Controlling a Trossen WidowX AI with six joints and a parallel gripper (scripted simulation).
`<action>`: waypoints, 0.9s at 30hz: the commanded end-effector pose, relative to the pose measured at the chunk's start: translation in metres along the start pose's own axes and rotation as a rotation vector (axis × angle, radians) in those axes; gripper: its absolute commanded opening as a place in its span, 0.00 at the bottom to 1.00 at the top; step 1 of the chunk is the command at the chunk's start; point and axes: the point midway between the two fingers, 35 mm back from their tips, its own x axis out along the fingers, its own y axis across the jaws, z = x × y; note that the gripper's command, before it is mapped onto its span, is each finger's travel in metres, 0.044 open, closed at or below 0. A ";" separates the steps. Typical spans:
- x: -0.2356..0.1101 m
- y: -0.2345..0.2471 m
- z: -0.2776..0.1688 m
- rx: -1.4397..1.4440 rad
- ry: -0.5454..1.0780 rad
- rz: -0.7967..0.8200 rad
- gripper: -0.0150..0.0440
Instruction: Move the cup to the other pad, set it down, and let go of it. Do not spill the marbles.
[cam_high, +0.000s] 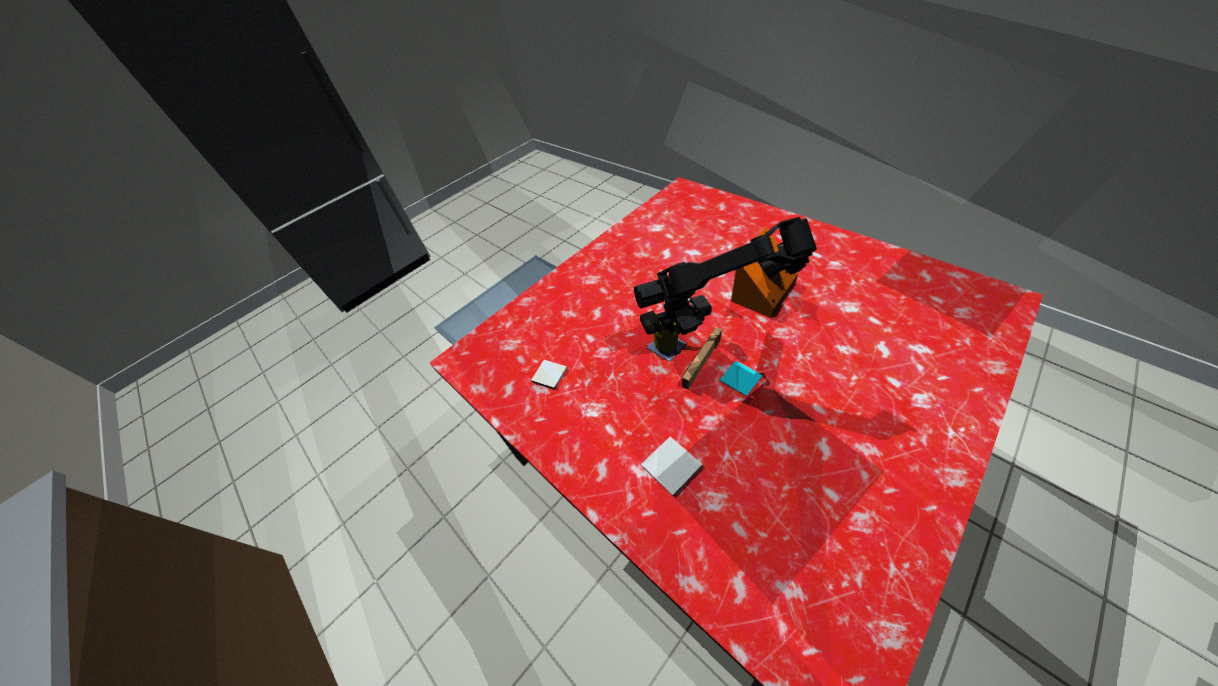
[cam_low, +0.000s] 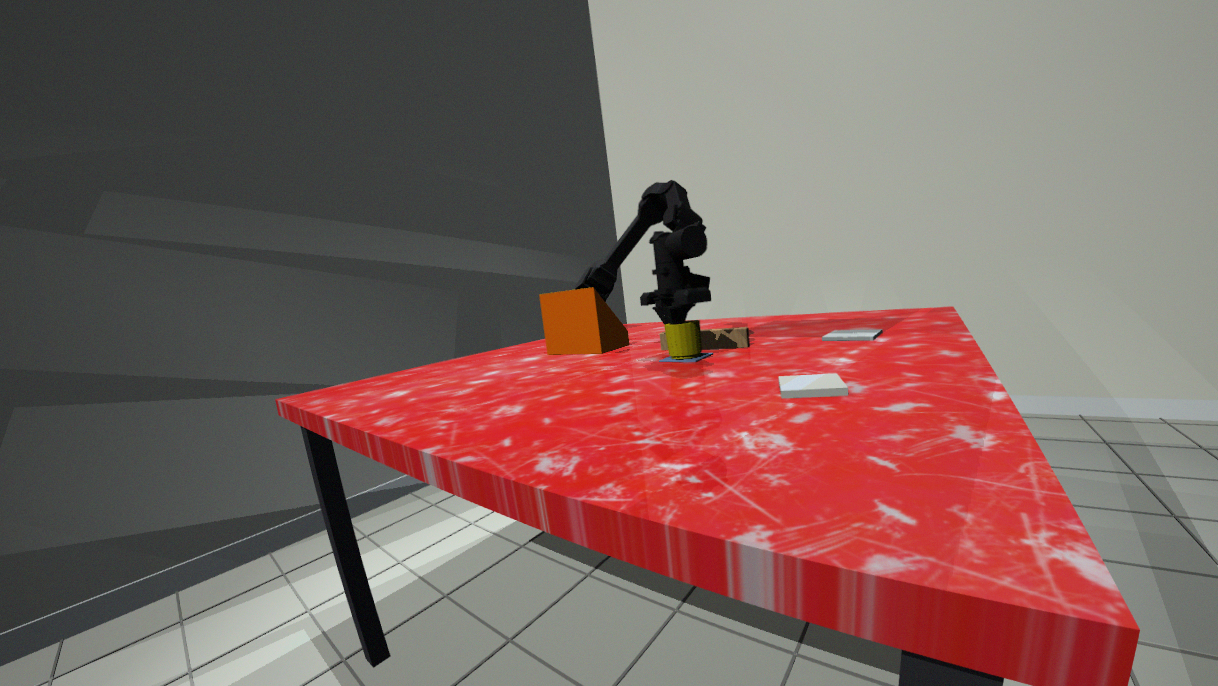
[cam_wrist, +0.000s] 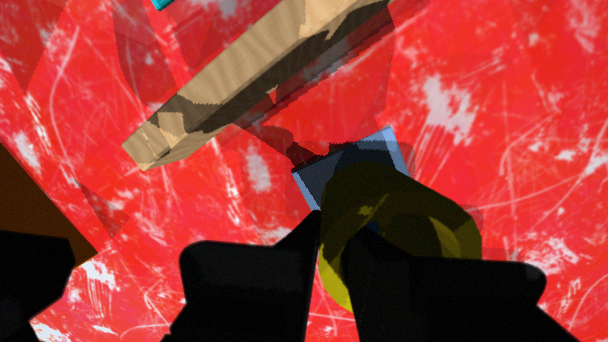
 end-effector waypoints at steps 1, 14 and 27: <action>-0.001 0.000 0.000 0.000 0.000 0.000 0.25; -0.051 0.000 -0.002 0.004 -0.001 -0.003 0.25; -0.063 0.001 -0.004 0.012 -0.006 0.001 0.25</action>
